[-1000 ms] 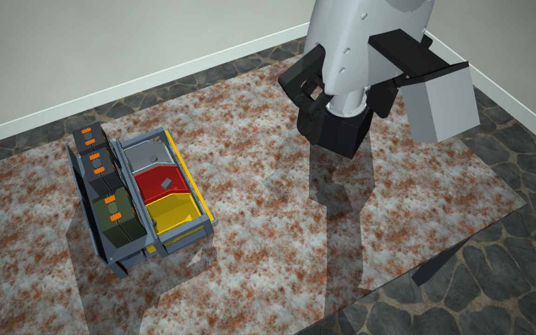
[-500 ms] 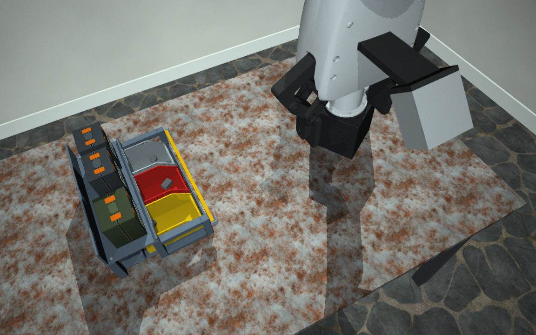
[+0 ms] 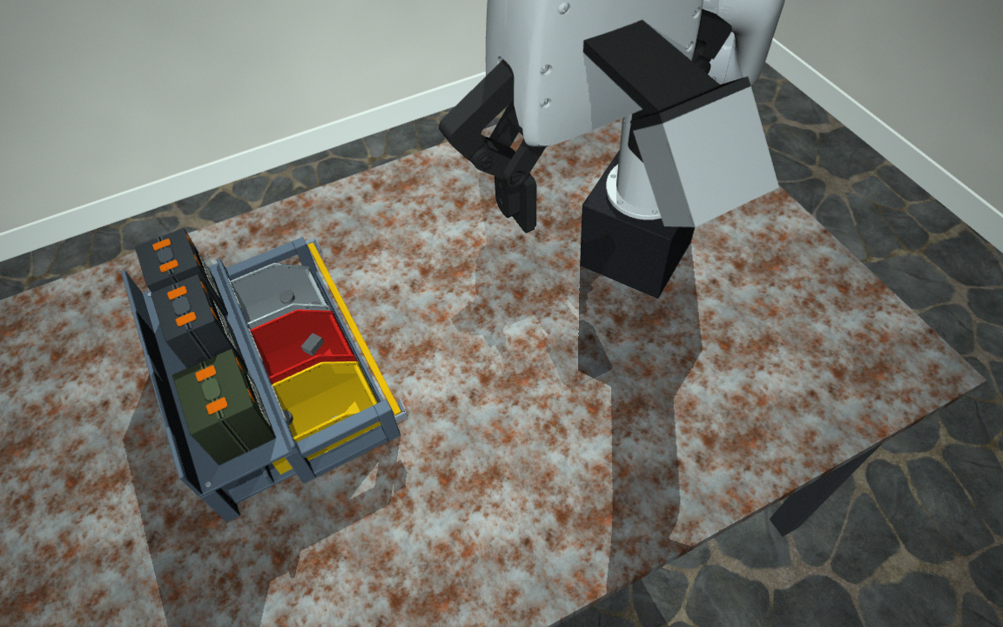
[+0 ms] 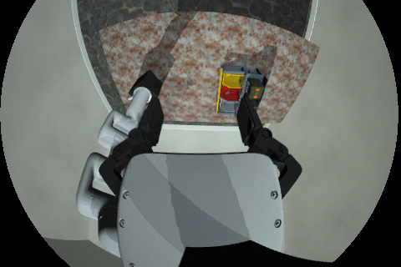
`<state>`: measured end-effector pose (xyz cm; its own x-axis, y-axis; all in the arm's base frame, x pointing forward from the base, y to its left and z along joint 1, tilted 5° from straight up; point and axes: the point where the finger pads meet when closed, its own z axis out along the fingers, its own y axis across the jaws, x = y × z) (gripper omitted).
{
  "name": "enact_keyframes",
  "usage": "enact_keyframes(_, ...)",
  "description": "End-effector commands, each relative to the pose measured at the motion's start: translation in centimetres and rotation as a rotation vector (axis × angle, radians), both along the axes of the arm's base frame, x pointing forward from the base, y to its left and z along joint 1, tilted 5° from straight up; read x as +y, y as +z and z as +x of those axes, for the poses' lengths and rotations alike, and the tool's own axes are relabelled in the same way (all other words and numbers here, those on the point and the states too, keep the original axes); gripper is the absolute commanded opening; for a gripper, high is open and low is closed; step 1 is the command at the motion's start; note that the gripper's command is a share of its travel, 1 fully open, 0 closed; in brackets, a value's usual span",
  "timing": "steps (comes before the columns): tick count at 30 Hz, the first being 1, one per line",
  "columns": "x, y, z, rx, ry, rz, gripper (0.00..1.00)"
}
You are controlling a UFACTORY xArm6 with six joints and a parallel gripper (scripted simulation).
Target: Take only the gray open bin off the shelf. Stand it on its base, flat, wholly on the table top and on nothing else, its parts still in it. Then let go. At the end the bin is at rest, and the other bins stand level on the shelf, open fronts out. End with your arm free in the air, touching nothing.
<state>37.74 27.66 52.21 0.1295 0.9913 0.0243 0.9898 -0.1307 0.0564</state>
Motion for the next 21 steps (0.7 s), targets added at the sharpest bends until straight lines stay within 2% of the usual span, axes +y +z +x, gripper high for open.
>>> enact_keyframes(1,-0.4,0.0,0.1,-0.021,0.005,0.018,1.0)
enact_keyframes(7,-0.4,0.0,0.1,-0.021,0.005,0.018,1.0)
enact_keyframes(12,-5.3,-0.1,0.8,-0.021,0.005,0.018,1.0)
enact_keyframes(21,-5.3,-0.1,0.8,-0.021,0.005,0.018,1.0)
